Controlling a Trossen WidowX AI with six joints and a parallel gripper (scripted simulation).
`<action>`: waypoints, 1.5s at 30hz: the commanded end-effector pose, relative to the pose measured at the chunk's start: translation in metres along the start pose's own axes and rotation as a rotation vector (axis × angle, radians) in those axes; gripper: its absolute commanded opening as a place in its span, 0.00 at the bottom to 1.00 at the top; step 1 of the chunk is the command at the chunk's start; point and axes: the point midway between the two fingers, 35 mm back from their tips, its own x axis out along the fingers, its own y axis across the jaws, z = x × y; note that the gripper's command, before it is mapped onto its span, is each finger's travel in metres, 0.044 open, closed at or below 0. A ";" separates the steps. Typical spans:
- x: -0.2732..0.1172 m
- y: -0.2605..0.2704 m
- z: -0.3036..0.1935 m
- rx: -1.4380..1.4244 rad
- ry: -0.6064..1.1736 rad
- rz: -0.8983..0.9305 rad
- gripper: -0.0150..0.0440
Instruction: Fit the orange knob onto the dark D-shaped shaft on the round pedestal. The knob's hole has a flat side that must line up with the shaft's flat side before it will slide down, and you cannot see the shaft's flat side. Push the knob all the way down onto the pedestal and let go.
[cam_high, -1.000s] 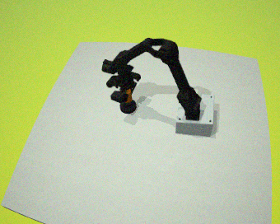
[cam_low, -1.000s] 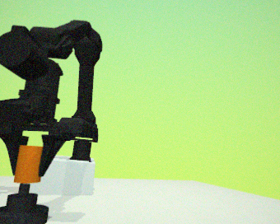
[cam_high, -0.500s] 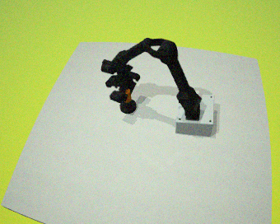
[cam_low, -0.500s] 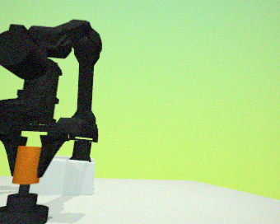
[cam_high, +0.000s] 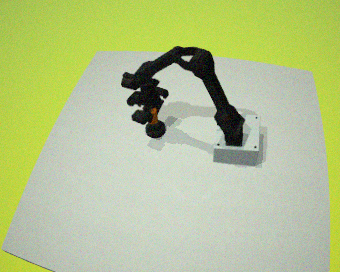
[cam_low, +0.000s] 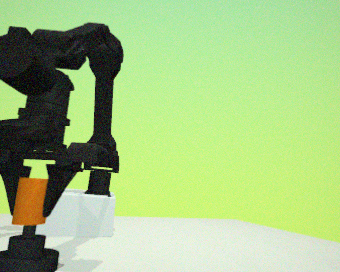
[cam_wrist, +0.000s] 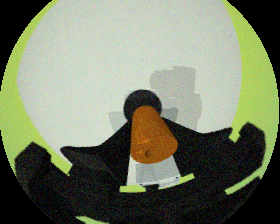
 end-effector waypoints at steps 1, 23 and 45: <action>0.001 0.000 0.000 0.003 -0.002 0.000 0.25; -0.004 -0.001 -0.007 0.031 -0.002 0.000 0.25; 0.001 0.000 -0.003 0.212 -0.002 0.000 0.25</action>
